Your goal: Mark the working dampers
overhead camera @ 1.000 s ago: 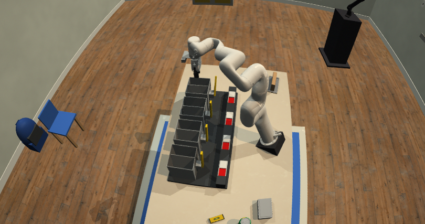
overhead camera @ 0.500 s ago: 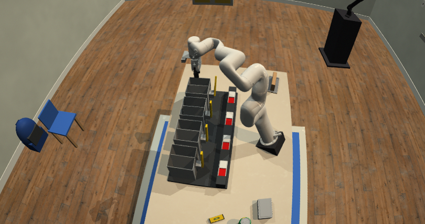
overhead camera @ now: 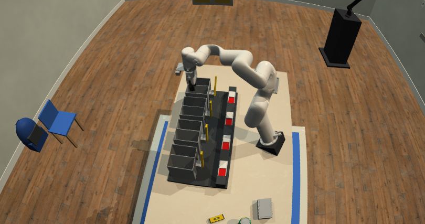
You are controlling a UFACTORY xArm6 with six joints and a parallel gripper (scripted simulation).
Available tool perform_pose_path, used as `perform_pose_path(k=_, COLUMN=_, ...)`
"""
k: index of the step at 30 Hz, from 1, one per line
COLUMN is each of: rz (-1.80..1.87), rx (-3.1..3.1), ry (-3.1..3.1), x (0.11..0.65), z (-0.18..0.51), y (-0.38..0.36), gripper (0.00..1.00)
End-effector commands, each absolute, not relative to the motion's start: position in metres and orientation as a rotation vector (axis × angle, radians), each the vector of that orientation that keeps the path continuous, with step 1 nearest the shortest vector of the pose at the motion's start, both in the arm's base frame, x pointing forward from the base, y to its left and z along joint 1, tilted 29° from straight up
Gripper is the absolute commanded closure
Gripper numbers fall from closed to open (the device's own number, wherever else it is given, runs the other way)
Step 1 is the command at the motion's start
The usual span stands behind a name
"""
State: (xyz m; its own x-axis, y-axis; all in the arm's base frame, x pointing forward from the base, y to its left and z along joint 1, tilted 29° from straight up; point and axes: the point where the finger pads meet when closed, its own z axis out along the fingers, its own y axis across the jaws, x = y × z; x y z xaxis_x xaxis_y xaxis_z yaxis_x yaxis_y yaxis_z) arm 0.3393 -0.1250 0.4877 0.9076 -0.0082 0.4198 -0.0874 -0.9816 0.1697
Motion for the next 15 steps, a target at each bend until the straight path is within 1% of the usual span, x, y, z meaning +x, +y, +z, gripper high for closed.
perform_pose_path(k=1, rz=0.637, rx=2.865, ry=-0.089, x=0.341, z=0.484, y=-0.093, gripper=0.61)
perform_pose_path(k=6, rz=0.661, rx=2.854, ry=-0.088, x=0.338, z=0.477, y=-0.058, gripper=0.61)
perform_pose_path(k=15, rz=0.663, rx=2.854, ry=-0.088, x=0.338, z=0.477, y=-0.057, gripper=0.61)
